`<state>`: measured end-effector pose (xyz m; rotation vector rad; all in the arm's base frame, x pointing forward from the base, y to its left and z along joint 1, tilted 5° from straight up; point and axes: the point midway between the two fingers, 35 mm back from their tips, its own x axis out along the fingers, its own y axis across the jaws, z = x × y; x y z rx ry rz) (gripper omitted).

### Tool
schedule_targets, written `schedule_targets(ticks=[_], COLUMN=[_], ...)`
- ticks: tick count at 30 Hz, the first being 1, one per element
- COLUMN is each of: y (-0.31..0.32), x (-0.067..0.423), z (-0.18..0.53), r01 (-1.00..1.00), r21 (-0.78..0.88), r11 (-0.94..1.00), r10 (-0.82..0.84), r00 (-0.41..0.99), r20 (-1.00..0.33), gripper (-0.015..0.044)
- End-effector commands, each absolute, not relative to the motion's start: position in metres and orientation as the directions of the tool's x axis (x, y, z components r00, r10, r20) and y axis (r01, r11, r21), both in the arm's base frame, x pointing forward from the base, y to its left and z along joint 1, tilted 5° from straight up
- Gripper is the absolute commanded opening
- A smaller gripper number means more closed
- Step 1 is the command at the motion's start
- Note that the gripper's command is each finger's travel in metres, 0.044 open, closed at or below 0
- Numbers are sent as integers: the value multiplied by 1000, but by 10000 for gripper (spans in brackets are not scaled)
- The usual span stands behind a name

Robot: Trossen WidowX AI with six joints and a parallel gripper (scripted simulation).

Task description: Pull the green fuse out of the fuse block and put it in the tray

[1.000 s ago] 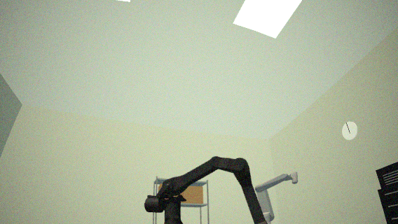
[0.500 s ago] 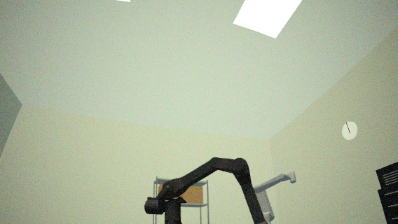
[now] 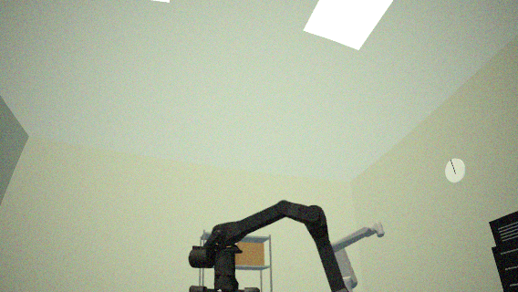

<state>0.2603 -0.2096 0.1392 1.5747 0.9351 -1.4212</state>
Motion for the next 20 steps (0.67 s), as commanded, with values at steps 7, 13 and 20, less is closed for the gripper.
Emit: schedule_targets(ticks=[7, 13, 20], y=[-209, -209, -209], x=[260, 260, 260], z=[140, 140, 140], r01=[910, 910, 910], r21=[81, 81, 81], r11=[-407, -407, -407], r10=[12, 12, 12], r00=[94, 94, 94], r20=[-996, -996, -996], gripper=[330, 330, 330])
